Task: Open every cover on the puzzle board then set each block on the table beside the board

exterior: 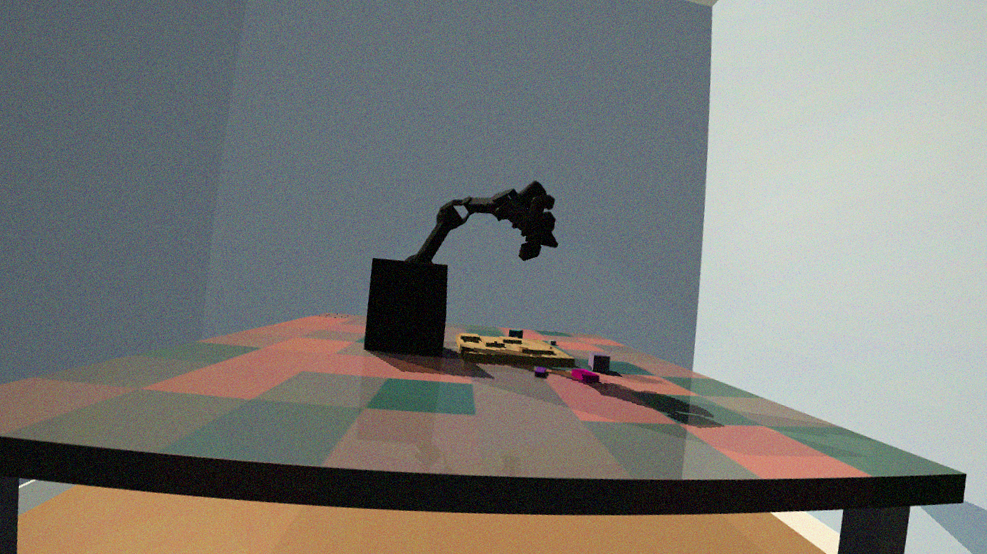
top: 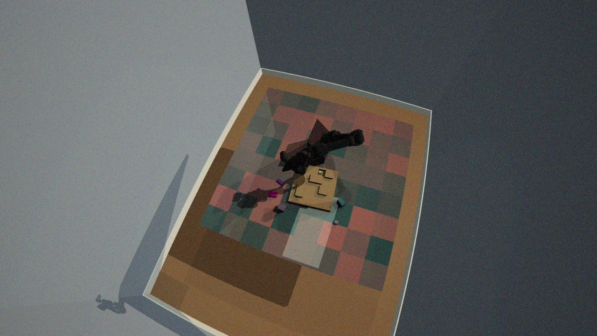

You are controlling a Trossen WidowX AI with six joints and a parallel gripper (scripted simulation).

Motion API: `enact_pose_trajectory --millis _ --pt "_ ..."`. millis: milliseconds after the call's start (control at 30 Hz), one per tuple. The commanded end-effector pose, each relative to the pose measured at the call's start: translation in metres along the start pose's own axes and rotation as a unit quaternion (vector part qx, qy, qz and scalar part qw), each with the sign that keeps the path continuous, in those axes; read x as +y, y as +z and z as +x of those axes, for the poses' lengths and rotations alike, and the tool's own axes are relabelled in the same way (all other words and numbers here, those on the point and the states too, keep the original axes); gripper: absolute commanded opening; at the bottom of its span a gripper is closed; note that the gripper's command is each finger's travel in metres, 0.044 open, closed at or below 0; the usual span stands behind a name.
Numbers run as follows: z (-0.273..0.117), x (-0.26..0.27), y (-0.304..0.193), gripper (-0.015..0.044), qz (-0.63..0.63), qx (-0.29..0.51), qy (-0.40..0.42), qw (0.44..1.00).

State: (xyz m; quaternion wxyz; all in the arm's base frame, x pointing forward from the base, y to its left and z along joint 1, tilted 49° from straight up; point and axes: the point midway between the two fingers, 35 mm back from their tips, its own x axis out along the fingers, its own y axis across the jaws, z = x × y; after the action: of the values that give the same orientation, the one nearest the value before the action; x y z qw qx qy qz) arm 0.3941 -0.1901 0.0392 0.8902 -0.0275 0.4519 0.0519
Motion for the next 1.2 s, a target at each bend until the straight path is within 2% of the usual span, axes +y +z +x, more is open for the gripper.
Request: enact_pose_trajectory --millis 0,600,1167 --pt "0.0 0.022 0.001 0.0 0.005 0.005 0.03 1.0" --pt "0.0 0.119 -0.002 0.0 0.023 0.051 0.165 0.985" --pt "-0.018 0.207 -0.018 0.0 0.048 0.119 0.282 0.951"
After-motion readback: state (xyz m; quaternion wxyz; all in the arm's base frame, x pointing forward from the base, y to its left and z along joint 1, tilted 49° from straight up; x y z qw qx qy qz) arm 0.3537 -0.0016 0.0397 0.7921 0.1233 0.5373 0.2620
